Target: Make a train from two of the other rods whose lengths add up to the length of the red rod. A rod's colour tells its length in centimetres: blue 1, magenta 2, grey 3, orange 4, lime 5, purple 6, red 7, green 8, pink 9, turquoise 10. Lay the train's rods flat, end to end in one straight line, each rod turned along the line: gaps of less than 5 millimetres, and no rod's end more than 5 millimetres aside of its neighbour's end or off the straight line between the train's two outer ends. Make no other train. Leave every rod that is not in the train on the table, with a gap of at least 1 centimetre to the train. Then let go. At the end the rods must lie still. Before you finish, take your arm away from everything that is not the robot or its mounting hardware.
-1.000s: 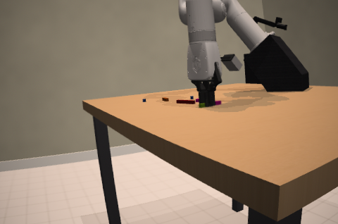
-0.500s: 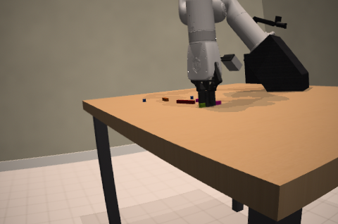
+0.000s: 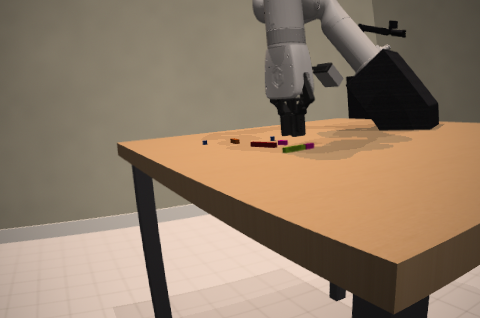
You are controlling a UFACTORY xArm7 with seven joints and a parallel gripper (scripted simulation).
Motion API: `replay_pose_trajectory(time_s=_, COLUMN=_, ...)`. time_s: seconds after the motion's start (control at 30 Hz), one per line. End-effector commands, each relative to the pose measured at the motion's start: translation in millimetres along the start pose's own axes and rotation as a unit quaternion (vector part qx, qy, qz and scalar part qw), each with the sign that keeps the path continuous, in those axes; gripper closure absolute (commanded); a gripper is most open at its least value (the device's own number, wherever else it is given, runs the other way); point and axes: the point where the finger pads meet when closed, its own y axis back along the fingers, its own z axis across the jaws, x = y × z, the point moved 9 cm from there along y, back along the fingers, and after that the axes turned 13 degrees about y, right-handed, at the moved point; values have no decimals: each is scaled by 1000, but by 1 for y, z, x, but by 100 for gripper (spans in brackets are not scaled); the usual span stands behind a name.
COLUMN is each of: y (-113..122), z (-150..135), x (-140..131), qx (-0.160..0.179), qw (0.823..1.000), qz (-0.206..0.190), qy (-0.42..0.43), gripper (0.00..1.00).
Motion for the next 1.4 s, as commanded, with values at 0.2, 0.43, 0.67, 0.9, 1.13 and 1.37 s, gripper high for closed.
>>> replay_pose_trajectory(time_s=0.2, y=55, z=0, x=-1, qx=-1, qw=1000, qz=-2, qy=0, gripper=76)
replay_pose_trajectory(time_s=0.43, y=63, z=0, x=-1, qx=-1, qw=1000, qz=-2, qy=0, gripper=76)
replay_pose_trajectory(time_s=0.67, y=63, z=0, x=-1, qx=-1, qw=1000, qz=-2, qy=0, gripper=0)
replay_pose_trajectory(time_s=0.9, y=63, z=0, x=-1, qx=-1, qw=1000, qz=-2, qy=0, gripper=0)
replay_pose_trajectory(time_s=1.13, y=63, z=0, x=-1, qx=-1, qw=1000, qz=-2, qy=0, gripper=0)
replay_pose_trajectory(time_s=1.37, y=66, z=0, x=-1, qx=-1, qw=1000, qz=-2, qy=0, gripper=0)
